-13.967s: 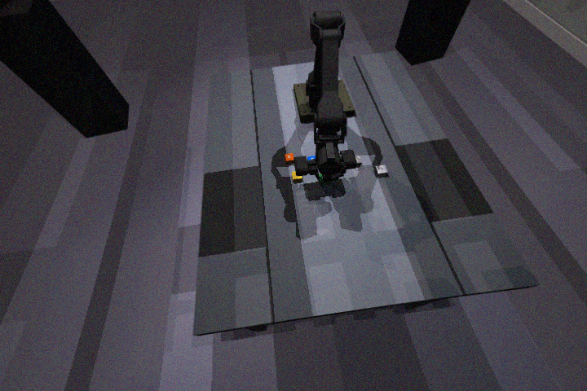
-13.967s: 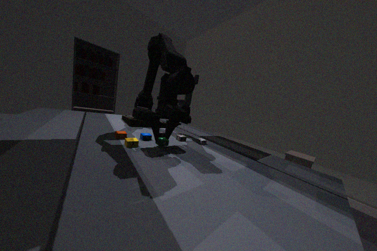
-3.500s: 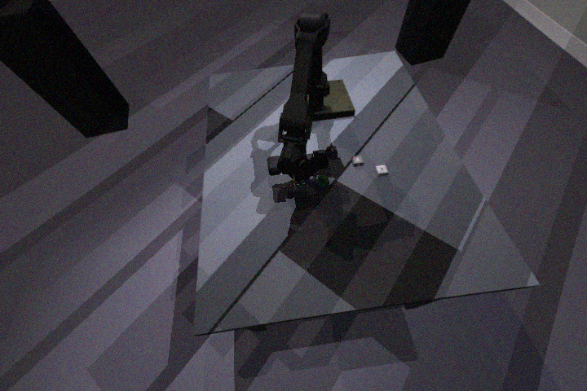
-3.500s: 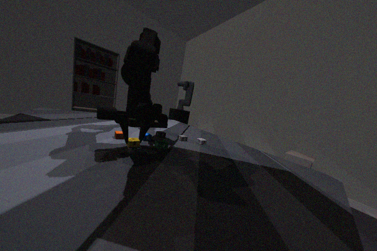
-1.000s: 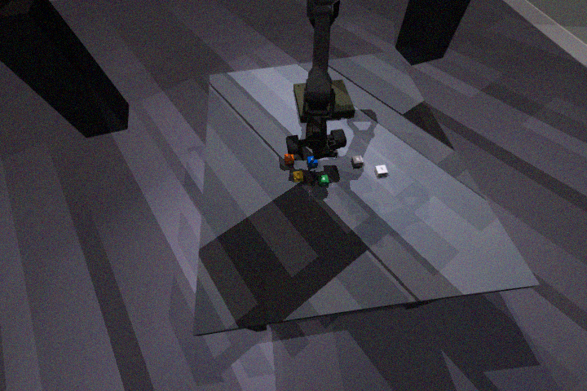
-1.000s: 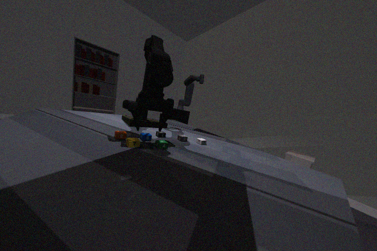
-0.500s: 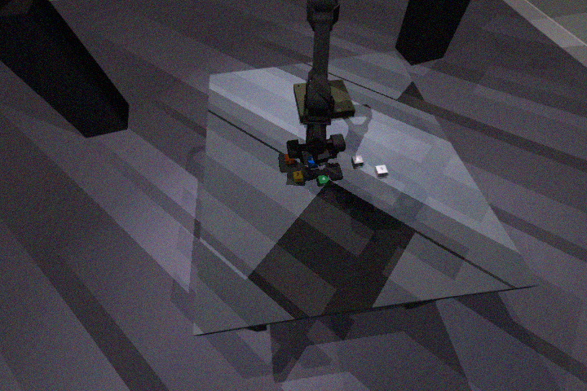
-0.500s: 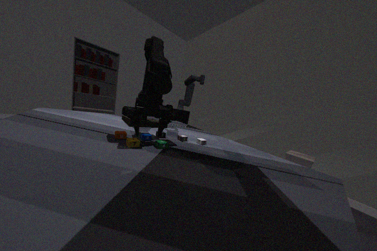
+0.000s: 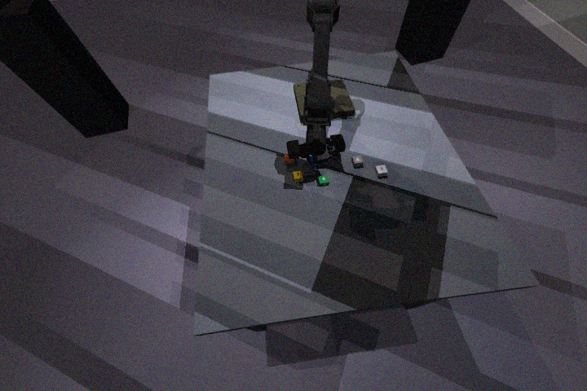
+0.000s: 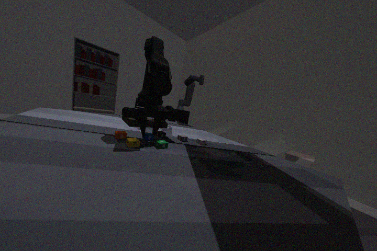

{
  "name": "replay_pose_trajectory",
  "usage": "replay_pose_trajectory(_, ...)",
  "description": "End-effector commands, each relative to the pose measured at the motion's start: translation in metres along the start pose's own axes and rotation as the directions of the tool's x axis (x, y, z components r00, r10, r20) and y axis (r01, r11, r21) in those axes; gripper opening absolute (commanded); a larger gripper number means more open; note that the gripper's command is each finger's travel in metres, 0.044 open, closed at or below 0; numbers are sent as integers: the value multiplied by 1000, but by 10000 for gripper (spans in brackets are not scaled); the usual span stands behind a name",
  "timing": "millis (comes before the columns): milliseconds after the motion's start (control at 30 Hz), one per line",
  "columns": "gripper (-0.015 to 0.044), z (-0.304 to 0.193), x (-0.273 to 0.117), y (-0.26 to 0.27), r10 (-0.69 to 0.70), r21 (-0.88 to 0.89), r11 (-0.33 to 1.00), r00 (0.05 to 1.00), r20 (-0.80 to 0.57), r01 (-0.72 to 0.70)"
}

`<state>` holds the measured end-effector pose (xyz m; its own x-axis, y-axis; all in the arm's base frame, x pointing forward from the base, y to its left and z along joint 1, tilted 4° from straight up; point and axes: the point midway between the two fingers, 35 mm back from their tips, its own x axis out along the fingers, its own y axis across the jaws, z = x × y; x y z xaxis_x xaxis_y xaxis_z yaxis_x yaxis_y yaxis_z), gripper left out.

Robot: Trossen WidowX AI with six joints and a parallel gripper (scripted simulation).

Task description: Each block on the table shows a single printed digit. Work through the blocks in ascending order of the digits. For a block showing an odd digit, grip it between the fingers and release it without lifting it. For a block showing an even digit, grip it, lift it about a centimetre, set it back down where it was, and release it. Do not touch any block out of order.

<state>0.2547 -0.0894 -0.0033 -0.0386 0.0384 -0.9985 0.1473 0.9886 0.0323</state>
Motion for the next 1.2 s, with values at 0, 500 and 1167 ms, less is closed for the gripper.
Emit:
replay_pose_trajectory(0, 120, 0, 1, 1, 5, 3, 1000, 1000, 0, -5)
replay_pose_trajectory(500, 120, 0, -7, 1, 5, 3, 1000, 1000, 0, -5)
replay_pose_trajectory(1167, 120, 0, -14, 1, 5, 3, 1000, 1000, 0, -5)
